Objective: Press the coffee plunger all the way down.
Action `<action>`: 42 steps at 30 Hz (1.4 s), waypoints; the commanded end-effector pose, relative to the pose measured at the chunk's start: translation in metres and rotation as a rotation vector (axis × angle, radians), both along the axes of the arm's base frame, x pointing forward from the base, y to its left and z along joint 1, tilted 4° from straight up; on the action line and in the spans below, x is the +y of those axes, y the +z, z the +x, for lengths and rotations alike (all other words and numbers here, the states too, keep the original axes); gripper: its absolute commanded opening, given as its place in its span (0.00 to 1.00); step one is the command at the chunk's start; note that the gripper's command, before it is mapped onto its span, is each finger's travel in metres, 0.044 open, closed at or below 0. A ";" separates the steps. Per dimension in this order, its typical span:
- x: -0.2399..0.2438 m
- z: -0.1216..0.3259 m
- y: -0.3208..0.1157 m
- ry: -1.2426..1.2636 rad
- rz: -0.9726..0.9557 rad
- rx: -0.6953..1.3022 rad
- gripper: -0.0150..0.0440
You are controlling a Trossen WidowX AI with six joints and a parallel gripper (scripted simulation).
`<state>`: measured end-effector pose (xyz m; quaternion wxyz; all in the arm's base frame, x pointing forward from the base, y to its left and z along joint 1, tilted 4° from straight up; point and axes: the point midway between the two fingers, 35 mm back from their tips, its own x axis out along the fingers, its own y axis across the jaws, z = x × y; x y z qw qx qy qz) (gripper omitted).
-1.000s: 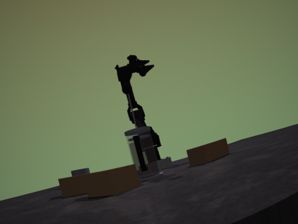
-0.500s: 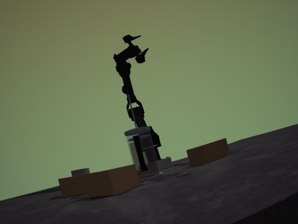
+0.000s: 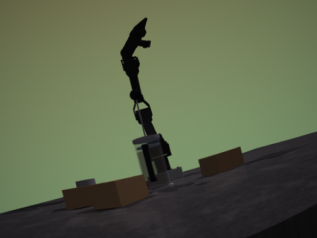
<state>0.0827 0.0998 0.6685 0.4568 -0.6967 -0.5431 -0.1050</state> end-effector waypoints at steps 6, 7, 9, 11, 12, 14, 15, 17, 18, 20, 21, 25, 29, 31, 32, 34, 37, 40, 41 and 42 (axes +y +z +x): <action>-0.032 0.131 -0.067 0.098 0.463 0.735 1.00; -0.036 0.142 -0.077 0.101 0.519 0.803 1.00; -0.043 0.163 -0.098 0.100 0.635 0.934 1.00; -0.051 0.182 -0.122 0.091 0.759 1.057 1.00; -0.055 0.190 -0.134 0.084 0.823 1.116 1.00; -0.063 0.206 -0.160 0.063 0.956 1.226 1.00; -0.067 0.213 -0.174 0.048 1.025 1.276 1.00; -0.075 0.223 -0.202 0.013 1.161 1.368 1.00; -0.080 0.228 -0.216 -0.008 1.233 1.409 1.00; -0.089 0.235 -0.245 -0.059 1.382 1.479 1.00; -0.093 0.237 -0.259 -0.089 1.458 1.508 1.00; -0.112 0.237 -0.316 -0.231 1.759 1.574 1.00; -0.124 0.228 -0.347 -0.332 1.933 1.576 1.00; -0.124 0.228 -0.351 -0.333 1.934 1.575 1.00; -0.124 0.228 -0.355 -0.333 1.934 1.574 1.00; -0.125 0.228 -0.366 -0.334 1.936 1.572 1.00; -0.126 0.226 -0.391 -0.335 1.940 1.568 1.00; -0.128 0.223 -0.406 -0.337 1.943 1.563 1.00; -0.128 0.222 -0.406 -0.338 1.944 1.563 1.00; -0.128 0.222 -0.405 -0.338 1.944 1.562 1.00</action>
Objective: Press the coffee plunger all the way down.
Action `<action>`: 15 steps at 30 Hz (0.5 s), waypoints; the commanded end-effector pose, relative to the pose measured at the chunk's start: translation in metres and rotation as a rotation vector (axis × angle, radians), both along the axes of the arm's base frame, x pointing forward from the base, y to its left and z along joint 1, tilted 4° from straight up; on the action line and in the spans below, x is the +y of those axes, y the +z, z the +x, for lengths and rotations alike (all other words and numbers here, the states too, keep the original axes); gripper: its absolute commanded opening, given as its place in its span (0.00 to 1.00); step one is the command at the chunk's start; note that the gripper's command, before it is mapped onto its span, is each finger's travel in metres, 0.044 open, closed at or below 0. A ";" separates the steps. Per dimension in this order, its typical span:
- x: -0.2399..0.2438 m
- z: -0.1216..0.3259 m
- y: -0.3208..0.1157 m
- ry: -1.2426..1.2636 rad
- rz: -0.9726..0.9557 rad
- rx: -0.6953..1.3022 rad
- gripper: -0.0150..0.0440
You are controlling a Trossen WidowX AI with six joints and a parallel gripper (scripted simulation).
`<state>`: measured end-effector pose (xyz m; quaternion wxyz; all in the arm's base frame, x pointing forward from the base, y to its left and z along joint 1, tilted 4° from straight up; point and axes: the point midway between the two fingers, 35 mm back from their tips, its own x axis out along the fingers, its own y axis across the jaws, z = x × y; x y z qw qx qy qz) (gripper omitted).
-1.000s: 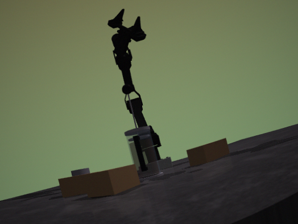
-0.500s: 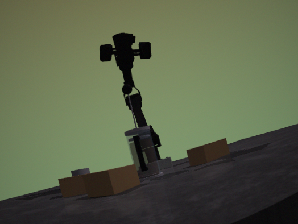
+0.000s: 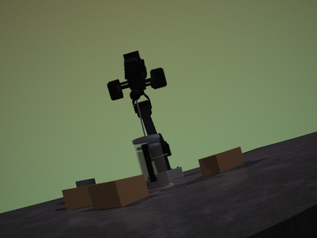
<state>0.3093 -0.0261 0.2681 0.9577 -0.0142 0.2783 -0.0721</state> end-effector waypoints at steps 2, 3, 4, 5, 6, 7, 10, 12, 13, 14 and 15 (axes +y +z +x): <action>-0.002 -0.005 -0.004 -0.014 0.004 -0.020 1.00; -0.002 -0.005 -0.004 -0.014 0.004 -0.020 1.00; -0.002 -0.004 -0.004 -0.014 0.004 -0.020 1.00; -0.002 -0.003 -0.005 -0.014 0.004 -0.020 1.00; -0.002 -0.003 -0.005 -0.014 0.004 -0.020 1.00; -0.003 -0.001 -0.006 -0.014 0.004 -0.020 1.00; -0.003 0.002 -0.008 -0.014 0.004 -0.020 1.00; -0.004 0.005 -0.009 -0.014 0.004 -0.021 1.00; -0.004 0.006 -0.010 -0.014 0.004 -0.021 1.00; -0.004 0.008 -0.011 -0.014 0.004 -0.021 1.00; -0.004 0.009 -0.012 -0.014 0.004 -0.021 1.00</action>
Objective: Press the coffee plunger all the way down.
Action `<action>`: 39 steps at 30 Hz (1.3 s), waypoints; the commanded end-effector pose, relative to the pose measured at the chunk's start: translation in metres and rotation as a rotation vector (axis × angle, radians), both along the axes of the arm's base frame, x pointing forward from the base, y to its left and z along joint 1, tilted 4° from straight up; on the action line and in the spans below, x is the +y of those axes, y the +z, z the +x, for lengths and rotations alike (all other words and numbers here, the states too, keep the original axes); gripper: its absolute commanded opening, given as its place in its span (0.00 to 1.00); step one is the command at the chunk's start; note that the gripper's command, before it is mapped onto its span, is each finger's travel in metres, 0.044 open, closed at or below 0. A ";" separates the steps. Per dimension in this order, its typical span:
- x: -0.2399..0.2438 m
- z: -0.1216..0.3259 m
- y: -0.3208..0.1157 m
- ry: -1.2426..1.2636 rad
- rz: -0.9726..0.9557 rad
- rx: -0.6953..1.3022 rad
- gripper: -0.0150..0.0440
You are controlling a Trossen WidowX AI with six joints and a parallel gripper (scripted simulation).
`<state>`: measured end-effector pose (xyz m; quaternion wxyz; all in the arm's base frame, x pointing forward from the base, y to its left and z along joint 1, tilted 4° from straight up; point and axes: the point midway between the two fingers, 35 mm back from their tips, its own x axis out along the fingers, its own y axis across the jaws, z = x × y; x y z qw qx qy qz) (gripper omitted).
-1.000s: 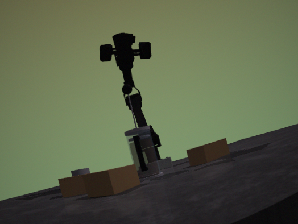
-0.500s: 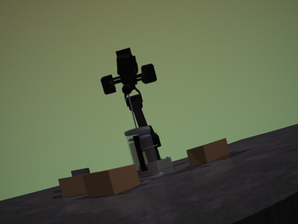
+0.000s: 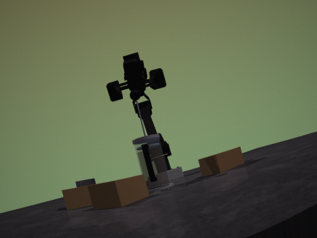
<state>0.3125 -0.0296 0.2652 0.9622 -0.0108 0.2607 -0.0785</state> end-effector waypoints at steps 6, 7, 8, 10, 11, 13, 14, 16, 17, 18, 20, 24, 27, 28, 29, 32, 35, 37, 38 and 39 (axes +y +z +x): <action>-0.002 0.014 -0.014 -0.001 0.003 0.015 1.00; -0.003 0.015 -0.015 -0.001 0.003 0.015 1.00; -0.003 0.016 -0.016 -0.001 0.003 0.015 1.00; -0.003 0.019 -0.017 -0.001 0.003 0.015 1.00; -0.004 0.020 -0.018 -0.001 0.003 0.015 1.00; -0.004 0.023 -0.020 -0.001 0.003 0.014 1.00; -0.004 0.024 -0.021 -0.001 0.003 0.014 1.00; -0.005 0.026 -0.022 -0.001 0.003 0.014 1.00; -0.005 0.026 -0.022 -0.001 0.003 0.014 1.00; -0.005 0.026 -0.022 -0.001 0.003 0.014 1.00; -0.005 0.026 -0.022 -0.001 0.003 0.014 1.00; -0.005 0.026 -0.022 -0.001 0.003 0.014 0.82; -0.005 0.026 -0.022 -0.001 0.003 0.014 0.69; -0.005 0.026 -0.022 -0.001 0.003 0.014 0.64; -0.005 0.026 -0.022 -0.001 0.003 0.014 0.60; -0.005 0.026 -0.022 -0.001 0.003 0.014 0.47; -0.005 0.026 -0.022 -0.001 0.003 0.014 0.46; -0.005 0.026 -0.022 -0.001 0.003 0.014 0.46; -0.005 0.026 -0.022 -0.001 0.003 0.014 0.46; -0.005 0.026 -0.022 -0.001 0.003 0.014 0.46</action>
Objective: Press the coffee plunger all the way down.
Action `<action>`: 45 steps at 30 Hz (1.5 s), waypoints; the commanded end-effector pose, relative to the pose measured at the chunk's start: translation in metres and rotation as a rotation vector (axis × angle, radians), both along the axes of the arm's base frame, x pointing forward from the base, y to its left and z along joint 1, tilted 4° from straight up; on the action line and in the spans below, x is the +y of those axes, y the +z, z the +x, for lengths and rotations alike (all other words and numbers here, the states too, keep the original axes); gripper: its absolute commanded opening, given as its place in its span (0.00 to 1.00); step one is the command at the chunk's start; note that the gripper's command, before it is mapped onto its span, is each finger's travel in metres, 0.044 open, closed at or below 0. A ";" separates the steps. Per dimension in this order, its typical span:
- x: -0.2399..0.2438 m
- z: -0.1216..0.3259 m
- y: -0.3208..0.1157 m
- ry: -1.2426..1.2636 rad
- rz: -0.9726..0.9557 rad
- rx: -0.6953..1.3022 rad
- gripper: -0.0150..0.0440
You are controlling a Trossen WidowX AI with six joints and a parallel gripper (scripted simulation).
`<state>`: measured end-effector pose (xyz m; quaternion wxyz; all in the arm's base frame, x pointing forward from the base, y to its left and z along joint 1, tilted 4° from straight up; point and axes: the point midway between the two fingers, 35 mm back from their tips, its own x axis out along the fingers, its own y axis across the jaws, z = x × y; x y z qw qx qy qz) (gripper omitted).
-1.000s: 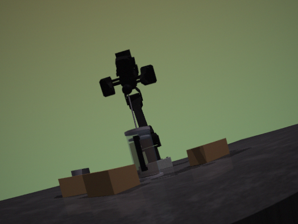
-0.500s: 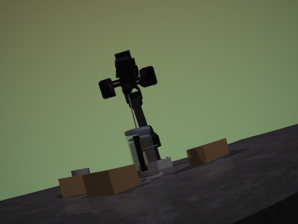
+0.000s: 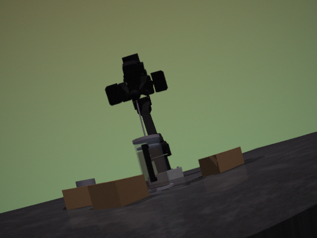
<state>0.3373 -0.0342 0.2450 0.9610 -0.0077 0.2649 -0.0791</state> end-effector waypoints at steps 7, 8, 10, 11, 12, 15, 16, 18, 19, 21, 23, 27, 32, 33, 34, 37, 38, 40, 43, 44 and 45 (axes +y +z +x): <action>0.000 0.001 -0.005 0.002 -0.004 0.006 0.46; 0.000 0.002 -0.006 0.002 -0.004 0.006 0.46; -0.001 0.002 -0.009 0.002 -0.004 0.006 0.46; -0.001 0.002 -0.011 0.002 -0.004 0.006 0.46; -0.001 0.003 -0.012 0.002 -0.004 0.006 0.46; -0.001 0.003 -0.017 0.002 -0.004 0.006 0.46; -0.001 0.004 -0.019 0.002 -0.004 0.006 0.46; -0.002 0.004 -0.022 0.002 -0.004 0.006 0.46; -0.002 0.004 -0.024 0.002 -0.004 0.006 0.46; -0.002 0.005 -0.027 0.002 -0.004 0.005 0.46; -0.002 0.005 -0.030 0.002 -0.004 0.005 0.46; -0.003 0.006 -0.037 0.002 -0.004 0.005 0.46; -0.003 0.007 -0.045 0.002 -0.004 0.005 0.46; -0.003 0.007 -0.047 0.002 -0.004 0.005 0.46; -0.004 0.007 -0.049 0.002 -0.004 0.005 0.46; -0.004 0.008 -0.053 0.002 -0.004 0.005 0.46; -0.004 0.008 -0.055 0.002 -0.004 0.005 0.46; -0.004 0.008 -0.058 0.002 -0.004 0.005 0.46; -0.005 0.008 -0.063 0.002 -0.004 0.005 0.46; -0.005 0.009 -0.065 0.002 -0.004 0.005 0.46; -0.005 0.009 -0.067 0.002 -0.004 0.005 0.46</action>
